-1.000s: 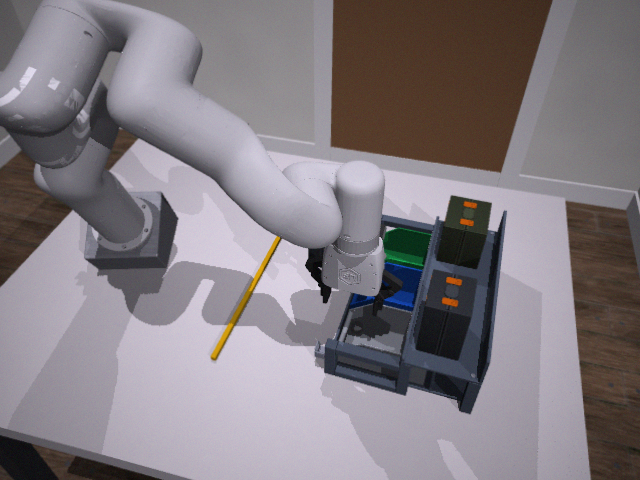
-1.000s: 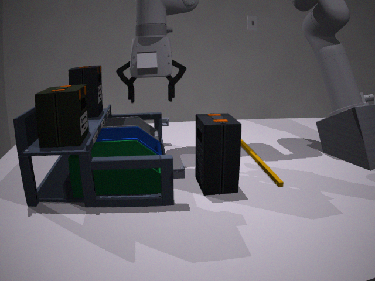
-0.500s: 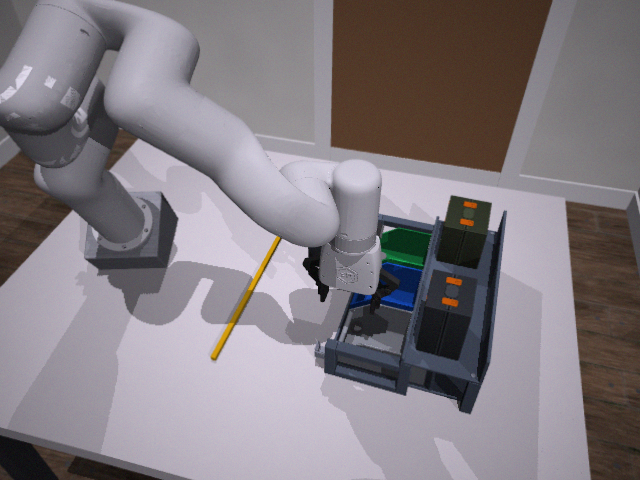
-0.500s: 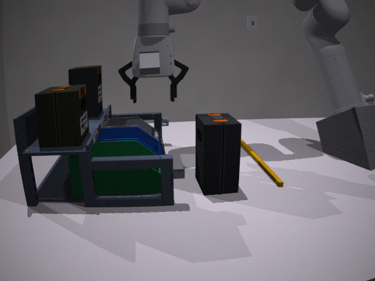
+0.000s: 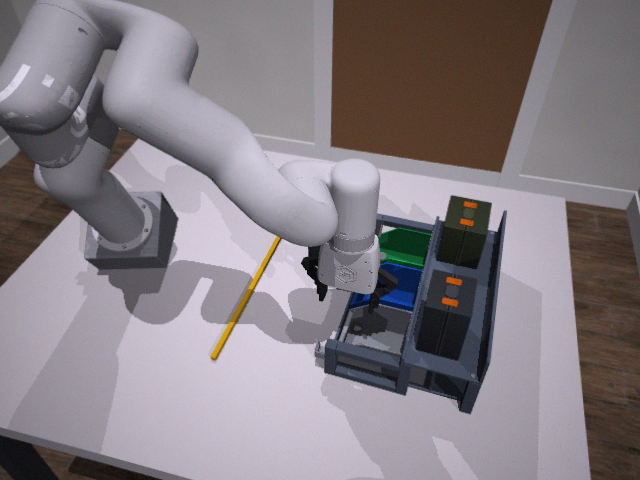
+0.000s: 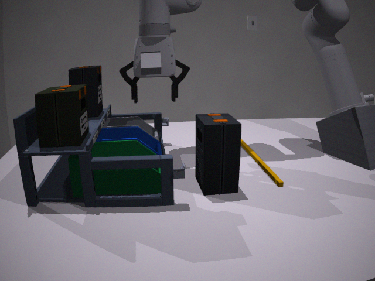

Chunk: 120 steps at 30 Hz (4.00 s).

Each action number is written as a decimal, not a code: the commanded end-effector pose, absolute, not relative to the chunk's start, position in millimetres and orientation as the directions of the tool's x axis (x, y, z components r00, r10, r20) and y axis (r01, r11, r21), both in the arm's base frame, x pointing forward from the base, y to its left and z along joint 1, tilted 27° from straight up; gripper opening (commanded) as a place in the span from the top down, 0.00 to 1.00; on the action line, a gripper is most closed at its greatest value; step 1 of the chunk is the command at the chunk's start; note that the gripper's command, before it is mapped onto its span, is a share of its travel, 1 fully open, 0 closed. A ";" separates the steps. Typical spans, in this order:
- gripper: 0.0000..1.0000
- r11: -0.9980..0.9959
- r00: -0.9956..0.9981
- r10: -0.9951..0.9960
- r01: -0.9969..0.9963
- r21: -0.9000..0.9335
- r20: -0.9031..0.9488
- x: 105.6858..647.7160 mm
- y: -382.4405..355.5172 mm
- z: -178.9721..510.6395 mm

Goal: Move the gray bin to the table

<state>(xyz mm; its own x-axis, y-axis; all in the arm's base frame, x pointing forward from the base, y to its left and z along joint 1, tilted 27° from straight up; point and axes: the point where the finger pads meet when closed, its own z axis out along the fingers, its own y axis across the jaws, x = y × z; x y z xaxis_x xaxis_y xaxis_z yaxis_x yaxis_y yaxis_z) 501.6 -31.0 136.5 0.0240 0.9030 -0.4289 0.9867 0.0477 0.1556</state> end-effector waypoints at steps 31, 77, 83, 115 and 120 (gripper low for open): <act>0.00 0.049 0.025 0.903 0.986 0.160 -0.428 506.3 -42.9 111.1; 0.00 0.049 0.025 0.903 0.986 0.160 -0.429 511.3 -60.7 72.6; 0.00 0.049 0.025 0.903 0.986 0.159 -0.429 511.1 -59.9 74.5; 0.00 0.049 0.025 0.903 0.986 0.160 -0.429 510.8 -58.1 78.3; 0.00 0.049 0.025 0.903 0.986 0.160 -0.429 510.8 -58.1 78.3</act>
